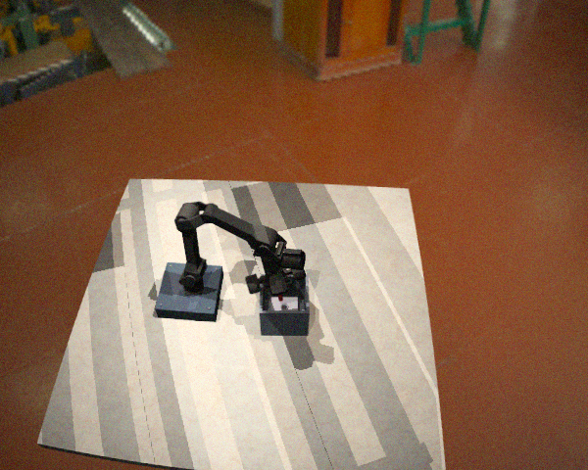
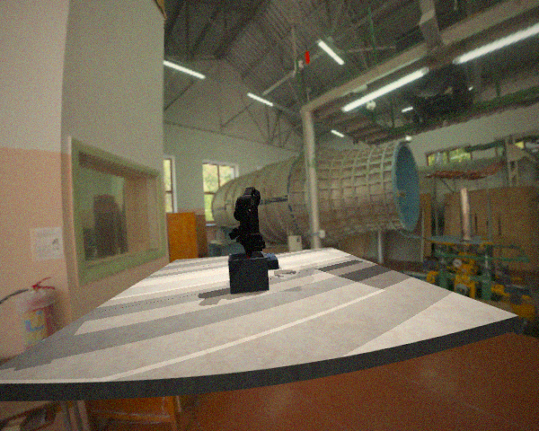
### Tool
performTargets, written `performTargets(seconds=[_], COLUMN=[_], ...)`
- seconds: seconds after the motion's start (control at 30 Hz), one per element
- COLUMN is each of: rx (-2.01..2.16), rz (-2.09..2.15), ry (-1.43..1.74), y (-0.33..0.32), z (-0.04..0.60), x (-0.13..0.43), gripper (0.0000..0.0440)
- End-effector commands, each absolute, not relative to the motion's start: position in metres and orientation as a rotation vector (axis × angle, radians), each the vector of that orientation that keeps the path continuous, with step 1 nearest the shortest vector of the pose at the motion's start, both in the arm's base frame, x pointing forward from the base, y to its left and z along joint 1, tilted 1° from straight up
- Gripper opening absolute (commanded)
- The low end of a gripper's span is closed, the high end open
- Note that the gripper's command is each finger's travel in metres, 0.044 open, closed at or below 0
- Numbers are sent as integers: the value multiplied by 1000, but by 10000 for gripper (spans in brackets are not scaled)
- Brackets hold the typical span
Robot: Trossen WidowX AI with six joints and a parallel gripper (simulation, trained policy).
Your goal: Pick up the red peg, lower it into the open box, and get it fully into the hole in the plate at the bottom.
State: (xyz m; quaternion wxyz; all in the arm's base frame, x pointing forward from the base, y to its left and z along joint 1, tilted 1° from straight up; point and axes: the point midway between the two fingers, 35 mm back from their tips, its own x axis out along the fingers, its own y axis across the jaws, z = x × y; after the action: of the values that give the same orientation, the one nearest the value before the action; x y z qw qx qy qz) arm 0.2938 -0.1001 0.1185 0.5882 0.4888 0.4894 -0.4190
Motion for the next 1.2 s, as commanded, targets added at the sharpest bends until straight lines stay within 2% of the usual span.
performTargets(seconds=[0.0,0.53,0.67,0.73,1.17], rx=[1139,1089,1071,1068,1176], rz=[-967,-930,-928,-927,-907], ry=[1149,1203,1224,1239,1339], y=[-102,-108,-109,-108,-87], z=[112,72,68,67,70], x=[297,309,311,311,304], gripper=[0,5,86,105,66])
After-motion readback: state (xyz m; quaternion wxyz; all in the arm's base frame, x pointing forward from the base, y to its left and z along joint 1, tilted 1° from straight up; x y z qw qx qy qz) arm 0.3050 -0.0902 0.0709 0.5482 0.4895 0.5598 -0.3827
